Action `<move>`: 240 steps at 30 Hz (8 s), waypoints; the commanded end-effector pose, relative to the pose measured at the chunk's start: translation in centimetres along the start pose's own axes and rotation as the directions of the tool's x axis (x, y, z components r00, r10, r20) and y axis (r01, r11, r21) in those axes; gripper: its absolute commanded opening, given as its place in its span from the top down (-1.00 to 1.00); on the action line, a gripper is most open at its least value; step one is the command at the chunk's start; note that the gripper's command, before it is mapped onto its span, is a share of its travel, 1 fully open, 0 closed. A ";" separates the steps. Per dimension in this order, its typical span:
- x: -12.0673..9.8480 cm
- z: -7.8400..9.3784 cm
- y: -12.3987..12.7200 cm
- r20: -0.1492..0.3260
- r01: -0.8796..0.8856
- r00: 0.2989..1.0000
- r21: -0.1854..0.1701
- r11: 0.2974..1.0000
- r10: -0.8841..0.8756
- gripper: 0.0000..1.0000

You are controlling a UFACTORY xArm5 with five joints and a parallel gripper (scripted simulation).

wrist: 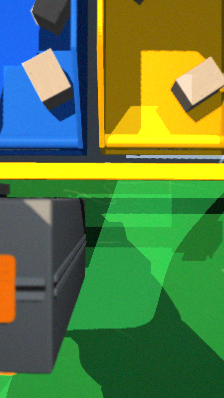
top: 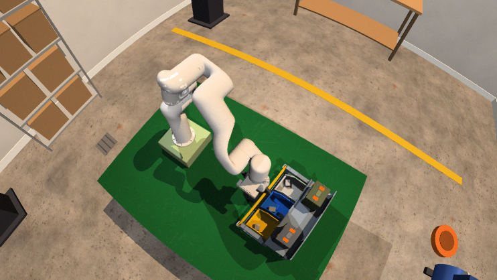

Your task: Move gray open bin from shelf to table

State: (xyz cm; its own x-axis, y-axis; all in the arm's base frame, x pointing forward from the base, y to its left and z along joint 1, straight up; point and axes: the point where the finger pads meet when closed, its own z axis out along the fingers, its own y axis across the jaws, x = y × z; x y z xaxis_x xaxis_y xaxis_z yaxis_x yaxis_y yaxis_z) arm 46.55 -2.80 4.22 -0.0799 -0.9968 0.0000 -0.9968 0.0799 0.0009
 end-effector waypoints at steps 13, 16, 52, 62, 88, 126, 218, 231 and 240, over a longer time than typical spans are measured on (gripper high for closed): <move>0.0 -1.0 -0.2 0.007 0.000 1.000 0.006 1.000 0.000 1.00; 0.0 -1.2 -0.2 0.007 0.000 1.000 0.006 1.000 0.000 1.00; 3.5 -1.3 0.8 0.007 0.000 1.000 0.006 1.000 0.000 1.00; 5.8 -1.3 1.4 0.006 0.000 1.000 0.006 1.000 0.000 1.00; 10.8 -1.3 2.8 0.006 0.000 1.000 0.006 1.000 0.000 1.00; 10.8 0.1 2.8 0.006 0.000 1.000 0.006 1.000 0.000 1.00; 10.8 0.6 2.8 -0.001 0.000 1.000 0.005 1.000 0.000 -1.00; 10.8 -1.8 2.8 -0.001 0.000 1.000 0.005 1.000 0.000 -1.00; 10.9 -4.4 2.8 -0.001 0.000 1.000 0.005 1.000 0.000 -1.00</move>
State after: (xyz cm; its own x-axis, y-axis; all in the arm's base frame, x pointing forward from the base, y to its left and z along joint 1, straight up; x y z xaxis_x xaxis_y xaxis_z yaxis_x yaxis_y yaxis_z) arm 42.85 -13.38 7.73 -0.0799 -0.9968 0.0006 -0.9968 0.0799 -0.0026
